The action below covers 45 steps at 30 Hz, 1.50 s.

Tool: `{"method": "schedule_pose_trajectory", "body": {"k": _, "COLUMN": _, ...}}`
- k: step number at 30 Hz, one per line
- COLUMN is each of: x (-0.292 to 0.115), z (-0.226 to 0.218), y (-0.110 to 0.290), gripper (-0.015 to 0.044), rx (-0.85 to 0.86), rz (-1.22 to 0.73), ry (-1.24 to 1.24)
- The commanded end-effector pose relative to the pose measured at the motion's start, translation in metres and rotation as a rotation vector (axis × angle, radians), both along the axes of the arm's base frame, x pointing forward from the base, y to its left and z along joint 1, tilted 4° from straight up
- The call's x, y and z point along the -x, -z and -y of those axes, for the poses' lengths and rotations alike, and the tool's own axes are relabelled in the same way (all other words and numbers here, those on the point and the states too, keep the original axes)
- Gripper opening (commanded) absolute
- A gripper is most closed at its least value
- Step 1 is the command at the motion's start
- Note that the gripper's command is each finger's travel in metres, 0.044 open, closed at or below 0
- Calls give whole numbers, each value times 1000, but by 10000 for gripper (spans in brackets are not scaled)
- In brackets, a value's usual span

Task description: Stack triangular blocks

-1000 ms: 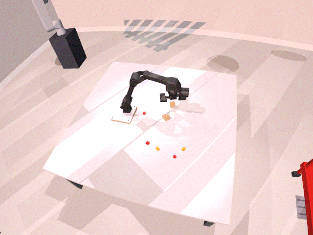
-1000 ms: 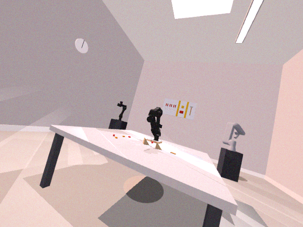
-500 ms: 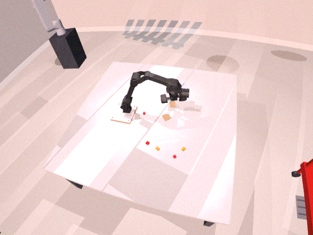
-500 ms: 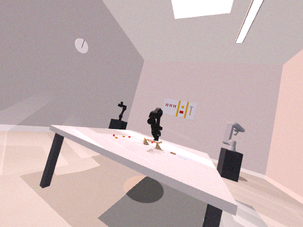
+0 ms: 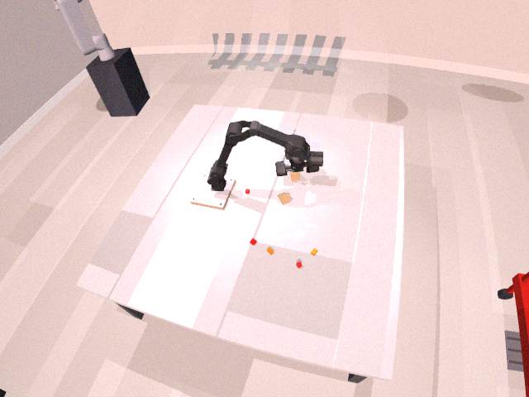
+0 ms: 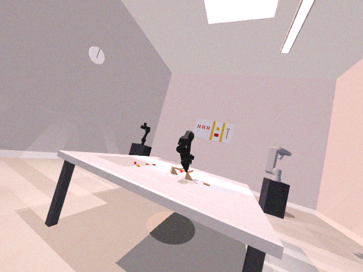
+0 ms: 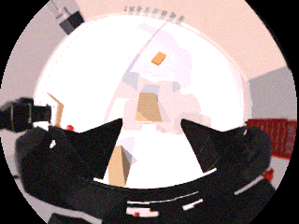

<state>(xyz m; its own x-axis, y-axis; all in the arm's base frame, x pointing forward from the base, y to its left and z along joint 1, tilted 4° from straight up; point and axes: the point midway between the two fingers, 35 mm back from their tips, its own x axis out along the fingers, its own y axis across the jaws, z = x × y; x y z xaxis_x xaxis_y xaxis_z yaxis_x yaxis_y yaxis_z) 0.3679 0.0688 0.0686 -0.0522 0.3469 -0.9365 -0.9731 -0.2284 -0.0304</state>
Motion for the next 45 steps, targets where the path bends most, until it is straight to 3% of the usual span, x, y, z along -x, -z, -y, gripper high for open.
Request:
{"method": "schedule_pose_trajectory", "body": {"k": 1, "x": 3, "z": -4, "y": 8, "gripper": 440, "rx": -6, "rz": -12, "ry": 4}}
{"method": "schedule_pose_trajectory", "body": {"k": 30, "x": 10, "z": -19, "y": 48, "gripper": 440, "rx": -8, "rz": -13, "ry": 4}}
{"method": "schedule_pose_trajectory", "body": {"k": 40, "x": 10, "z": -19, "y": 48, "gripper": 177, "rx": -8, "rz": -13, "ry": 4}}
{"method": "schedule_pose_trajectory", "body": {"k": 45, "x": 10, "z": -19, "y": 48, "gripper": 144, "rx": -8, "rz": -13, "ry": 4}}
